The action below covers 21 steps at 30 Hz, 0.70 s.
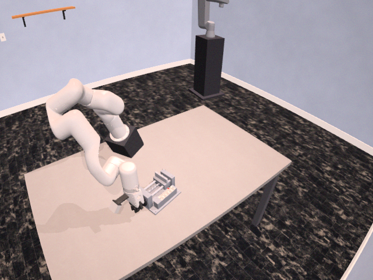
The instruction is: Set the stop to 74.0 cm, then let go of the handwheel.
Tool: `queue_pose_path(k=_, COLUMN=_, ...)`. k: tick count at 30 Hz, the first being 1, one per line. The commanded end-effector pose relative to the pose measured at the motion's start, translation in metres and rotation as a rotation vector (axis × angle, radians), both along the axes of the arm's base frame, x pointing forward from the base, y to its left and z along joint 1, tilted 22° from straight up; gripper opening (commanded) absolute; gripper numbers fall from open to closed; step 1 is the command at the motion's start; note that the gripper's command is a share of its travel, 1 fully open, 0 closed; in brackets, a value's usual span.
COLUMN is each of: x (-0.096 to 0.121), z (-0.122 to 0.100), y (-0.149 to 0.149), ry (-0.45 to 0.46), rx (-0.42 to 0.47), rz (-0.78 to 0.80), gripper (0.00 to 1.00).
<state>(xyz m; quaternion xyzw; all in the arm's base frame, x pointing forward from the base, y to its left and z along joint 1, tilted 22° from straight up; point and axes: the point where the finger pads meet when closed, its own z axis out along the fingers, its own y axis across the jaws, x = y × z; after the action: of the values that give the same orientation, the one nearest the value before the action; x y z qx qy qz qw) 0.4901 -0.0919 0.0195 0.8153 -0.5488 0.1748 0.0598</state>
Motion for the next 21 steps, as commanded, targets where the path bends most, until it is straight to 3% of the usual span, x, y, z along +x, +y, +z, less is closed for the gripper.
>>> queue_pose_path(k=1, x=0.012, z=0.008, y=0.008, ry=-0.009, rx=0.001, rz=0.005, gripper=0.06)
queue_pose_path(k=9, x=0.020, z=0.025, y=0.018, ry=-0.009, rx=0.001, rz=0.005, gripper=0.06)
queue_pose_path(k=21, x=0.013, z=0.048, y=0.024, ry=-0.009, rx=0.001, rz=0.005, gripper=0.06)
